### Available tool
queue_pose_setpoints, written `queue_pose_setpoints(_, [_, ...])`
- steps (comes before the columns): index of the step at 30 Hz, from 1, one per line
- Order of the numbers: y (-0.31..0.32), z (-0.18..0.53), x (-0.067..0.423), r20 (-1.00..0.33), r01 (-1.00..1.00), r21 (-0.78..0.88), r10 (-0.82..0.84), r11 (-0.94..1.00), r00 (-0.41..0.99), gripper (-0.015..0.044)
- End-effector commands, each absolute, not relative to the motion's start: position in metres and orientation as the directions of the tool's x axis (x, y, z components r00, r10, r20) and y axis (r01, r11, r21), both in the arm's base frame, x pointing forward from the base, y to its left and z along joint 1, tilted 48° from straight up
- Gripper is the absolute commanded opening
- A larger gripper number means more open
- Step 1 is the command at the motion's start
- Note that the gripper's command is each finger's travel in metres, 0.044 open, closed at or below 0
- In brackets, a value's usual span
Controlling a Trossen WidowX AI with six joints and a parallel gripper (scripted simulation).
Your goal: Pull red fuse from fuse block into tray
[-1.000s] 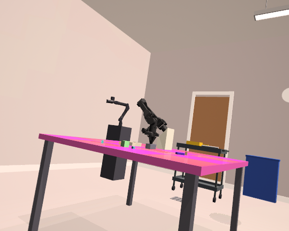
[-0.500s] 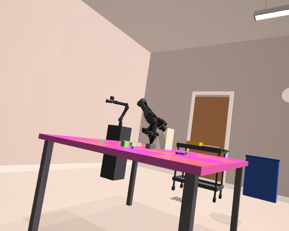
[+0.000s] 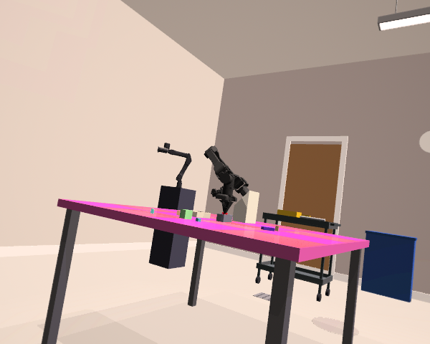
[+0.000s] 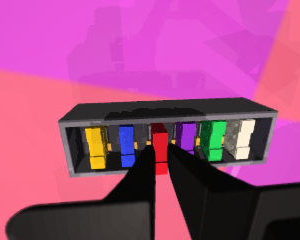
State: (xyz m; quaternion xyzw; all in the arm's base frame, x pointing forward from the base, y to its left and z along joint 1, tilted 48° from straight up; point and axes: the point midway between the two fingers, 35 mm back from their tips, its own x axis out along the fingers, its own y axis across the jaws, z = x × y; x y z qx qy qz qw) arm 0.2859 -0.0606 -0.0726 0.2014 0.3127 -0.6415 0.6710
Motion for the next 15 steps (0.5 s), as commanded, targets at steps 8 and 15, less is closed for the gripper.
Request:
queue_pose_setpoints(8, [-0.0559, -0.0680, 0.2874, -0.681, 0.988, -0.124, -0.732, 0.095, -0.016, 0.0000])
queue_pose_setpoints(15, [-0.0533, -0.0657, 0.2874, -0.681, 0.988, -0.125, -0.732, 0.095, -0.016, 0.0000])
